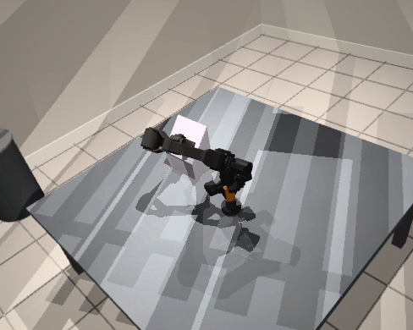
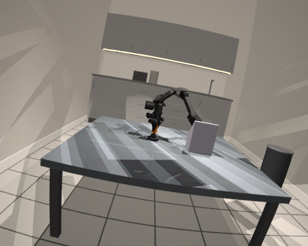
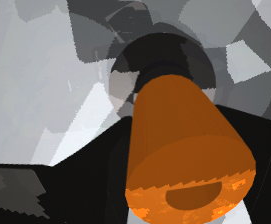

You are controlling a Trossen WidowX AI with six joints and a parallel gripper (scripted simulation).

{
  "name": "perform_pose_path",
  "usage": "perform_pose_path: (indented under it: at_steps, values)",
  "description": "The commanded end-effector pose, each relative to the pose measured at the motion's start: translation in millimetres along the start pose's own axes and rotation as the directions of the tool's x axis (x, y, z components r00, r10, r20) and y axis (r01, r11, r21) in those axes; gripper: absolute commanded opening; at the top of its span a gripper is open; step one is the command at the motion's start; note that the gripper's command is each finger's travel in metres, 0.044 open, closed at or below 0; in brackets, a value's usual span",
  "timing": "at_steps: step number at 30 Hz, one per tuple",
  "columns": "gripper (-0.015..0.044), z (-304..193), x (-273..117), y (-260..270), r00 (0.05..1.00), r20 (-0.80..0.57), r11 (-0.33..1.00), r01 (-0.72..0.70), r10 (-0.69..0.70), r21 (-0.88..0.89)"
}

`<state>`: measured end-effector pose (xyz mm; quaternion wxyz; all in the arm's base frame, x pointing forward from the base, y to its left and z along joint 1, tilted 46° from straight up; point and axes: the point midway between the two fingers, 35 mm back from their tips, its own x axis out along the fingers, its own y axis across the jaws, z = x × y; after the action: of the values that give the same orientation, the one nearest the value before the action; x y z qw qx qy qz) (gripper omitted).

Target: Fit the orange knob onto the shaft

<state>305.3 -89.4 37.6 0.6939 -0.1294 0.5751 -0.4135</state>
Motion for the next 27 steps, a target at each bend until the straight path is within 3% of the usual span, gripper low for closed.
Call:
perform_pose_path:
  at_steps: [1,27]
  values:
    - [0.0,0.2,1.2,0.0,1.0,0.001,1.0,-0.001,0.001,0.022]
    - [0.0,-2.8,-1.6,-0.3,1.0,0.001,1.0,-0.001,0.001,0.021]
